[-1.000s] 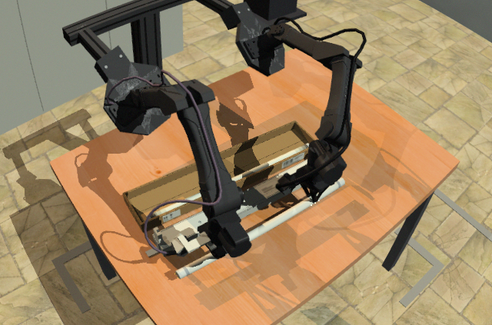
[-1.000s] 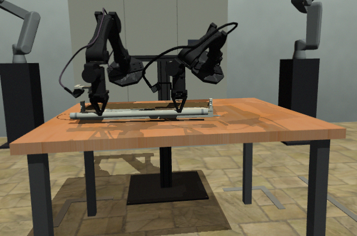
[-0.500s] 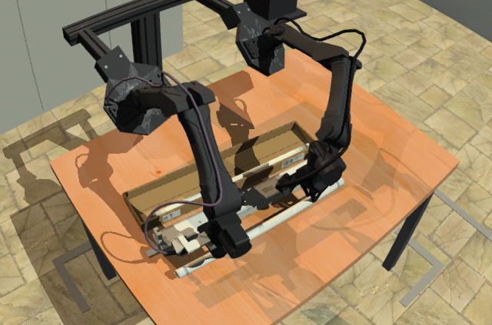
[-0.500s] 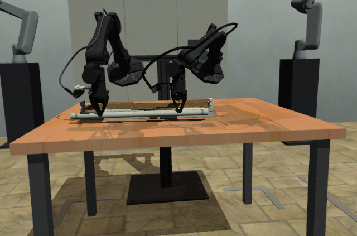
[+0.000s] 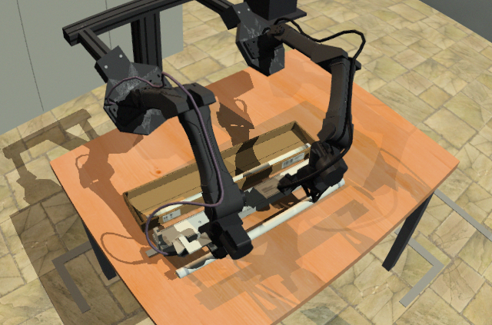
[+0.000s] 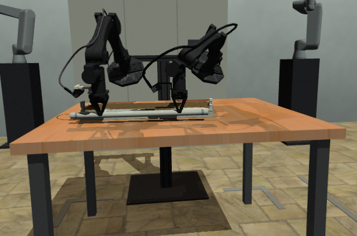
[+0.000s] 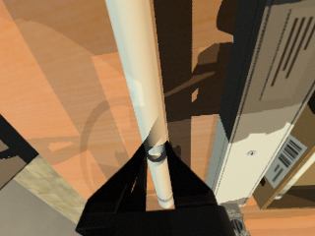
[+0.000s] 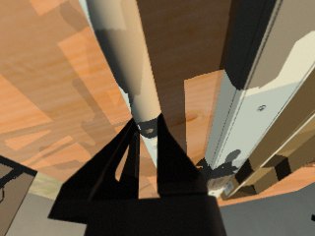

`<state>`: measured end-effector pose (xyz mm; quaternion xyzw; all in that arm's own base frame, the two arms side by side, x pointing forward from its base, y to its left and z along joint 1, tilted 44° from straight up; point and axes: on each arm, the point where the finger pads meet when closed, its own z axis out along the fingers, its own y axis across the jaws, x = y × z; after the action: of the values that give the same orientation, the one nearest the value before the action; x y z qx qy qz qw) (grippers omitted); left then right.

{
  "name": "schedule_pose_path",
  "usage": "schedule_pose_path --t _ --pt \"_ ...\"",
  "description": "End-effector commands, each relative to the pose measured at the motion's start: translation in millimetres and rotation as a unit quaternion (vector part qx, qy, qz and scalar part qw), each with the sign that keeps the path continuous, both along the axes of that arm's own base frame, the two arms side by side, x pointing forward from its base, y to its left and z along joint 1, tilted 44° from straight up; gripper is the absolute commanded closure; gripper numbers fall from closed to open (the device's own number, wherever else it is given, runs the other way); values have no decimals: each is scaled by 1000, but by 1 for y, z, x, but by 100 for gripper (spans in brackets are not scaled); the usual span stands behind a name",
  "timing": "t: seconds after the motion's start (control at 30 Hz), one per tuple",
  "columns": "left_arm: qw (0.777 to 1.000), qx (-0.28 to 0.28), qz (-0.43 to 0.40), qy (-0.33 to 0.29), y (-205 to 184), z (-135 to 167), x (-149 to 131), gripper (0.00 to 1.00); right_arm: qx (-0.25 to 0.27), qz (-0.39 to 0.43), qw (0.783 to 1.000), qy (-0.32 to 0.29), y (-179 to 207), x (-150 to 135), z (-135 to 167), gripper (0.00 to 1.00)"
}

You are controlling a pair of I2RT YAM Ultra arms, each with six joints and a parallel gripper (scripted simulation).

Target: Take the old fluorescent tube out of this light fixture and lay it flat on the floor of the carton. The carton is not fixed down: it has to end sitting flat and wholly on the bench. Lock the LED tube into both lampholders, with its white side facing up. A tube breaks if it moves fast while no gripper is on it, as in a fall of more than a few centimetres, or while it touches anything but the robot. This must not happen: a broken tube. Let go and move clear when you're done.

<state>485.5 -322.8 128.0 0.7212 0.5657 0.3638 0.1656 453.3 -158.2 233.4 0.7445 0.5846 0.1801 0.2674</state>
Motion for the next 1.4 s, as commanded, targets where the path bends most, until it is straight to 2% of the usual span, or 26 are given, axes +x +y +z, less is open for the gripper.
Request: schedule_pose_path --t 0.0,0.33,0.47,0.53,0.77,0.83,1.1,1.17,1.27,1.3,1.37 --pt "1000 -11 -13 3 -18 2 -8 89 1 -11 1000 11 -6 -2 -1 89" --pt "1000 -8 1 20 -6 4 -5 89 5 -3 1000 27 4 -3 0 89" --pt "1000 -13 -7 13 -16 7 -7 89 2 -4 1000 17 2 -2 6 89" --pt "1000 -6 -1 29 -10 4 -9 89 8 -2 999 38 5 -3 -3 89" --pt "1000 -11 -2 26 -15 6 -7 89 4 -2 1000 27 5 -3 9 89" --pt "1000 -11 1 28 -13 5 -6 89 9 -1 999 42 5 0 -4 89" --pt "1000 -13 -3 27 -18 6 -8 89 6 0 1000 21 4 -3 15 89" --pt "1000 -12 -3 28 -18 5 -8 89 9 -2 999 37 2 2 -2 89" --pt "1000 -13 -3 27 -18 6 -8 89 10 -2 999 45 4 0 -9 89" --pt "1000 -21 6 19 -12 5 3 89 10 -1 999 48 4 0 -11 89" --pt "1000 -22 -1 13 -12 14 5 89 6 2 999 38 4 5 -12 89"
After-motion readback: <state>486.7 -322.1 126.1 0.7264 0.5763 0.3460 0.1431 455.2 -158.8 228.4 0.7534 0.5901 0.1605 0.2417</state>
